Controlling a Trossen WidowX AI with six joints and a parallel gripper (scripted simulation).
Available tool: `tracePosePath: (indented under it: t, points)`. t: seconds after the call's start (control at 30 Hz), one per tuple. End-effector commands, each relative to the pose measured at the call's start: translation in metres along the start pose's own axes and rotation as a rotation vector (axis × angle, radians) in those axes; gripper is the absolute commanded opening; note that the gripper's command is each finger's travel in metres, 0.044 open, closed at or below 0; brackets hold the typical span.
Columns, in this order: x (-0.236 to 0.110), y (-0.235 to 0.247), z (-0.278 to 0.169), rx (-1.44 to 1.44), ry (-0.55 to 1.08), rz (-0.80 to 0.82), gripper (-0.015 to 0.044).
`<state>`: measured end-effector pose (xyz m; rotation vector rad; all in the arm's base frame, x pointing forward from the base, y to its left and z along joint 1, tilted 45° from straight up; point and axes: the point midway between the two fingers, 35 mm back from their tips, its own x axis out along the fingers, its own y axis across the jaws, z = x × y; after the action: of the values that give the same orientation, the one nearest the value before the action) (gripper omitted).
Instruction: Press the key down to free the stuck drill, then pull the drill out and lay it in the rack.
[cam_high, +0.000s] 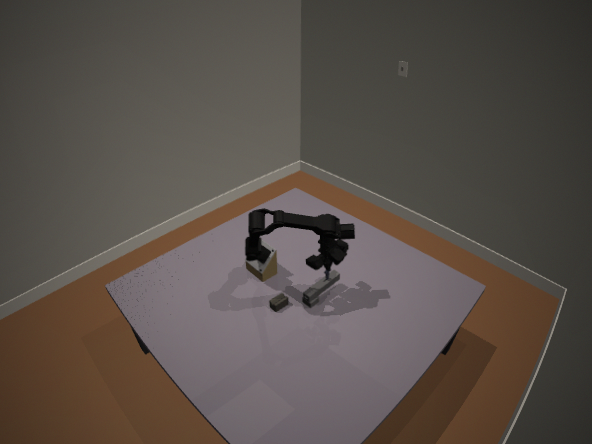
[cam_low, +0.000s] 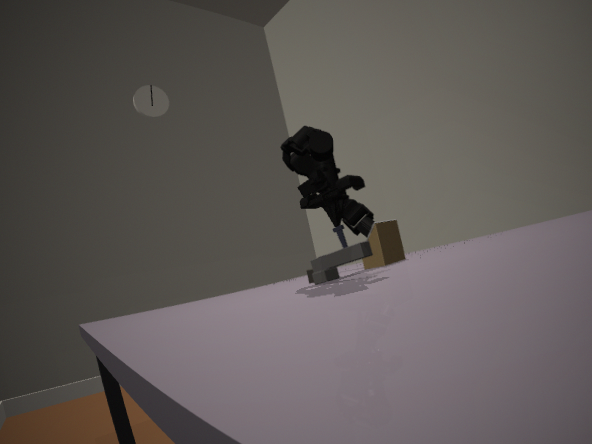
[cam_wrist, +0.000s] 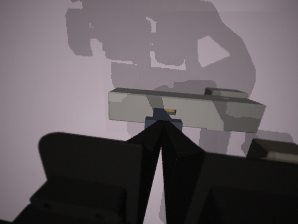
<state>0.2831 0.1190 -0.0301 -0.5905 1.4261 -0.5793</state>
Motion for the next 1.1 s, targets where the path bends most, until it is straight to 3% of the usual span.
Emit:
tracePosePath:
  t: [0.0, 0.5, 0.6, 0.83, 0.97, 1.07]
  points:
    - [0.022, -0.002, -0.007, -0.004, 0.052, -0.017, 0.0000]
    - [0.030, -0.002, -0.006, -0.004, 0.052, -0.018, 0.0000]
    - [0.018, 0.000, -0.003, -0.004, 0.052, -0.017, 0.0079]
    - [-0.049, 0.004, 0.004, -0.005, 0.053, -0.015, 0.0263]
    - [-0.045, 0.003, 0.004, -0.023, 0.038, -0.008, 0.0368]
    - [-0.035, -0.011, 0.008, -0.201, 0.037, 0.005, 0.0440]
